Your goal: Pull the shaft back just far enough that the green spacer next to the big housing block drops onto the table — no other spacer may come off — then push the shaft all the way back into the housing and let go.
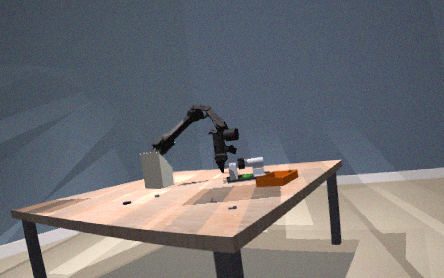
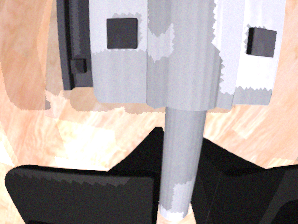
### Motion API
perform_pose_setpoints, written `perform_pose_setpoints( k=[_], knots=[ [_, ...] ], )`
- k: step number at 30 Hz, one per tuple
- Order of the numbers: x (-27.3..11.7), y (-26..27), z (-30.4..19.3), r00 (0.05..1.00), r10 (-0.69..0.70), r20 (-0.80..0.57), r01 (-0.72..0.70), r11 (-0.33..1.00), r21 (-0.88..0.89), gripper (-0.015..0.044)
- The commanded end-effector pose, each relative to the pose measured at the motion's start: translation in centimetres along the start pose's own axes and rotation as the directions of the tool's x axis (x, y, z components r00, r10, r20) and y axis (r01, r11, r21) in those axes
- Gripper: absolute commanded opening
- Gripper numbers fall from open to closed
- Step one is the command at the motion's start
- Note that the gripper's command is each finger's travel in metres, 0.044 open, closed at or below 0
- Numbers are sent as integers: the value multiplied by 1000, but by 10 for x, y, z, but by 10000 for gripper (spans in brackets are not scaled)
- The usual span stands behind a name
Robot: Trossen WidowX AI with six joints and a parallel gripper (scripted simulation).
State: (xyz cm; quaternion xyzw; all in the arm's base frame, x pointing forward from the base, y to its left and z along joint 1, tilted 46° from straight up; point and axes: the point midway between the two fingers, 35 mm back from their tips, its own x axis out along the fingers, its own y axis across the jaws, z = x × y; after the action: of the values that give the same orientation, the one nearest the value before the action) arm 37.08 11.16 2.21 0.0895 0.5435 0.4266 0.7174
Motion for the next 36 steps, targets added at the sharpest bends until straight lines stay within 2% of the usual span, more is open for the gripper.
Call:
perform_pose_setpoints(
  k=[1,36],
  knots=[
    [0,0,5,1000,4,8,-4,1000,-1,0],
    [0,0,15,1000,4,8,-4,1000,-2,0]
  ],
)
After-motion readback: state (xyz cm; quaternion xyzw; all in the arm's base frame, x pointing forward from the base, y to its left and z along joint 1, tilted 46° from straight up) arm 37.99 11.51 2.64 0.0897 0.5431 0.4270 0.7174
